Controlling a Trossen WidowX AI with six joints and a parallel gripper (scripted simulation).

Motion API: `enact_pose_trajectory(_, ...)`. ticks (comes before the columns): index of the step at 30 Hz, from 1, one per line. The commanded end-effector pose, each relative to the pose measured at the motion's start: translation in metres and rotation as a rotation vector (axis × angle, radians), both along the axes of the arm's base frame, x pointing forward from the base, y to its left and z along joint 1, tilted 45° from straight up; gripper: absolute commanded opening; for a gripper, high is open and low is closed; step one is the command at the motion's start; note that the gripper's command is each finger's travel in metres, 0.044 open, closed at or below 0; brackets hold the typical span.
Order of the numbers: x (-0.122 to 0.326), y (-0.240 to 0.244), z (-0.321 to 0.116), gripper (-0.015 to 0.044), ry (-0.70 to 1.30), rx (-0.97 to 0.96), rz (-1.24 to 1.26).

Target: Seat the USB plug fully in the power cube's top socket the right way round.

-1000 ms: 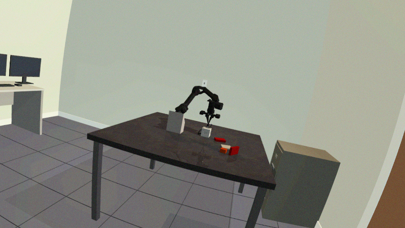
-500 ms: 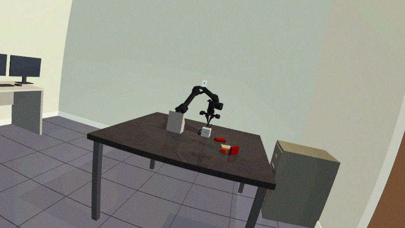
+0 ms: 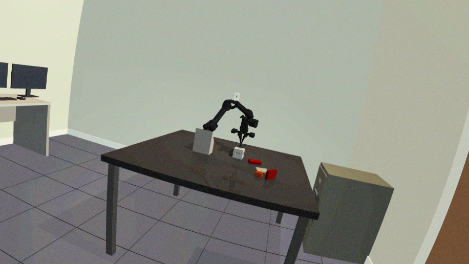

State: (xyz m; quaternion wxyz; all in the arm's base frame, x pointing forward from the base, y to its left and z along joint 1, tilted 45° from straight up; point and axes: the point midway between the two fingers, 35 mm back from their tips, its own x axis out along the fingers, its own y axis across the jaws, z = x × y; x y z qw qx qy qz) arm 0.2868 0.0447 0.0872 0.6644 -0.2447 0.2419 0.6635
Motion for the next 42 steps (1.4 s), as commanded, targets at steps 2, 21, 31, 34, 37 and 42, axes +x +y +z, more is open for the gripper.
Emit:
enact_pose_trajectory(2, 0.0, 0.0008, -0.0005, 0.0, 0.003, 0.003, -0.005)
enact_pose_trajectory(21, 0.0, 0.0024, -0.0021, 0.0, 0.003, 0.003, -0.005)
enact_pose_trajectory(31, 0.0, 0.0032, -0.0029, 0.0, 0.003, 0.004, -0.005)
enact_pose_trajectory(34, 0.0, 0.0035, -0.0032, 0.0, 0.003, 0.004, -0.005)
enact_pose_trajectory(37, 0.0, 0.0037, -0.0034, 0.0, 0.003, 0.004, -0.005)
enact_pose_trajectory(42, 0.0, 0.0042, -0.0039, 0.0, 0.003, 0.004, -0.005)
